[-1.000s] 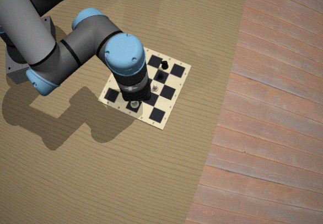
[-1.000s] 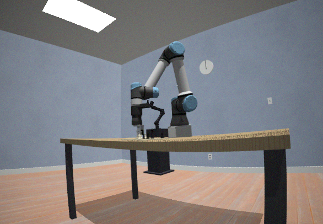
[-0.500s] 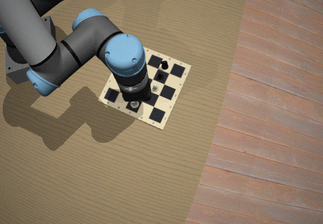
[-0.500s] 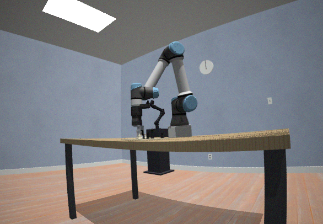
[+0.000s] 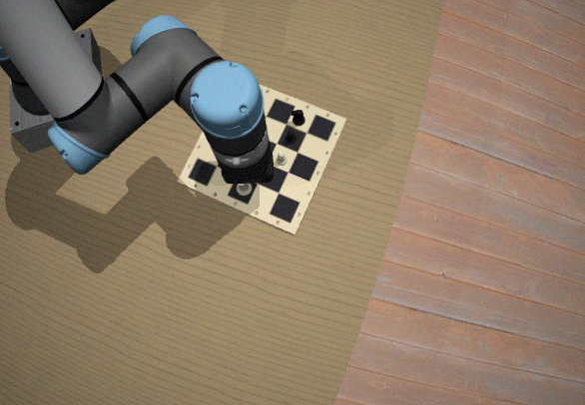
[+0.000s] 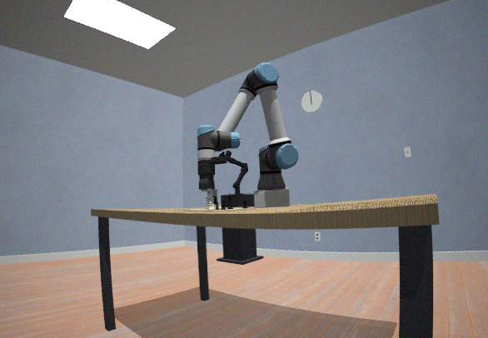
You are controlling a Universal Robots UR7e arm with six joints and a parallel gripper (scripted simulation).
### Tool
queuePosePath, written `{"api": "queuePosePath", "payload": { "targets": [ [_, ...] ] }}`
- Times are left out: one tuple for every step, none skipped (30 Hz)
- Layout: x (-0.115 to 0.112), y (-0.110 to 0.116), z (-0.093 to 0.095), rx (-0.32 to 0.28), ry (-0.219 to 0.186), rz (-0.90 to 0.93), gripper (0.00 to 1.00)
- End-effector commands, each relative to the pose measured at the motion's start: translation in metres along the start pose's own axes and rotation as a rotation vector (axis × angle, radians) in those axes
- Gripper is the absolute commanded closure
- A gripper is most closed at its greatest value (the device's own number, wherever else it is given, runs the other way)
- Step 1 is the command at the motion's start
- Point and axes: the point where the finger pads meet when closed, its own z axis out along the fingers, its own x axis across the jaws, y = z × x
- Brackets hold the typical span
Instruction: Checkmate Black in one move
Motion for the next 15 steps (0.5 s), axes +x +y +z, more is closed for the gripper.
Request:
{"api": "queuePosePath", "payload": {
  "targets": [
    [0.0003,0.0003,-0.0003,-0.001,0.001,0.0,0.21],
    [0.0003,0.0003,-0.0003,-0.001,0.001,0.0,0.21],
    [0.0003,0.0003,-0.0003,-0.001,0.001,0.0,0.21],
    [0.0003,0.0003,-0.0003,-0.001,0.001,0.0,0.21],
    [0.0003,0.0003,-0.0003,-0.001,0.001,0.0,0.21],
    [0.0003,0.0003,-0.0003,-0.001,0.001,0.0,0.21],
    [0.0003,0.0003,-0.0003,-0.001,0.001,0.0,0.21],
    [0.0003,0.0003,-0.0003,-0.001,0.001,0.0,0.21],
    [0.0003,0.0003,-0.0003,-0.001,0.001,0.0,0.21],
    [0.0003,0.0003,-0.0003,-0.001,0.001,0.0,1.0],
    [0.0003,0.0003,-0.0003,-0.001,0.001,0.0,1.0],
    [0.0003,0.0003,-0.0003,-0.001,0.001,0.0,1.0],
    [0.0003,0.0003,-0.0003,-0.001,0.001,0.0,1.0],
    [0.0003,0.0003,-0.0003,-0.001,0.001,0.0,1.0],
    [0.0003,0.0003,-0.0003,-0.001,0.001,0.0,1.0]
  ]
}}
